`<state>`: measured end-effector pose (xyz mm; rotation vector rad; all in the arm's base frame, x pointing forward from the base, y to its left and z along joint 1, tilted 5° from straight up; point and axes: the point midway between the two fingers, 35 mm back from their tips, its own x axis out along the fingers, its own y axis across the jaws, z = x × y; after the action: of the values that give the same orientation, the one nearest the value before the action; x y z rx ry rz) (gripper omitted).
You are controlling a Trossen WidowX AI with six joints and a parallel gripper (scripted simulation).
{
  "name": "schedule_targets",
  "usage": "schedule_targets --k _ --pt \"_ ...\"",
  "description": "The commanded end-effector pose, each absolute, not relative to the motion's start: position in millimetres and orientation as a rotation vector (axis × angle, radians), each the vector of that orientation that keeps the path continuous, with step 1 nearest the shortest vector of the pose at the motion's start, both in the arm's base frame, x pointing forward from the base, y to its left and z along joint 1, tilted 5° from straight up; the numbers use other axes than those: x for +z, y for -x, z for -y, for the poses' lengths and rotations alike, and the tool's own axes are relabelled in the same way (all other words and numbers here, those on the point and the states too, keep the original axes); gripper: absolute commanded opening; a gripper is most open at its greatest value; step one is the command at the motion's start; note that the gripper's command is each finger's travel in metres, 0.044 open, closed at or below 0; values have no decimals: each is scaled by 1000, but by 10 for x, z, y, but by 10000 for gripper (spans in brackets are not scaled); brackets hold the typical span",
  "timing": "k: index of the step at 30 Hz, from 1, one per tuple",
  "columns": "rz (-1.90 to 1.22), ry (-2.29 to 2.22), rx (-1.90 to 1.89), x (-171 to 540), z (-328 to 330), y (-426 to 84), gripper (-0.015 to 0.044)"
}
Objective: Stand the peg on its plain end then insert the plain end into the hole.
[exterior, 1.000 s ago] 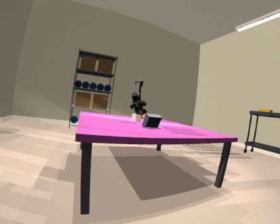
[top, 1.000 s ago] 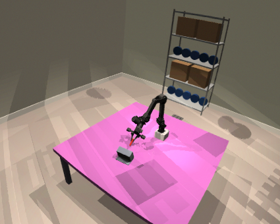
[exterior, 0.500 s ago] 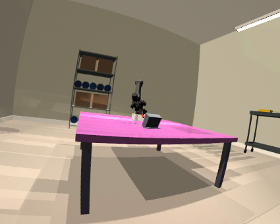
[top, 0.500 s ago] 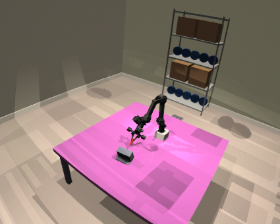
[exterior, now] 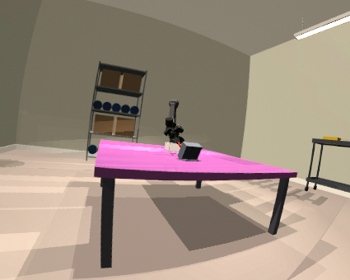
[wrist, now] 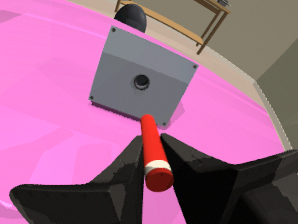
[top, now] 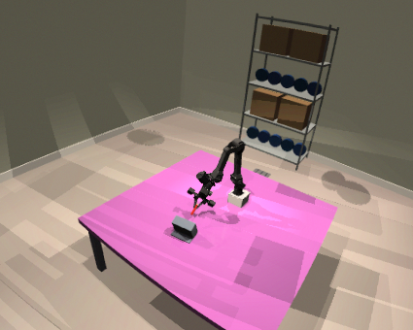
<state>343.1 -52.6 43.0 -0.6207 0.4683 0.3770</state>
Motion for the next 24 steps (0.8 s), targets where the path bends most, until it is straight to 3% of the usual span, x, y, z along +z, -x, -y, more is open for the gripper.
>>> schedule_targets --k 1,24 --pt "-453 618 379 423 500 -3473 0" --pt "-380 637 381 396 392 -3667 0"
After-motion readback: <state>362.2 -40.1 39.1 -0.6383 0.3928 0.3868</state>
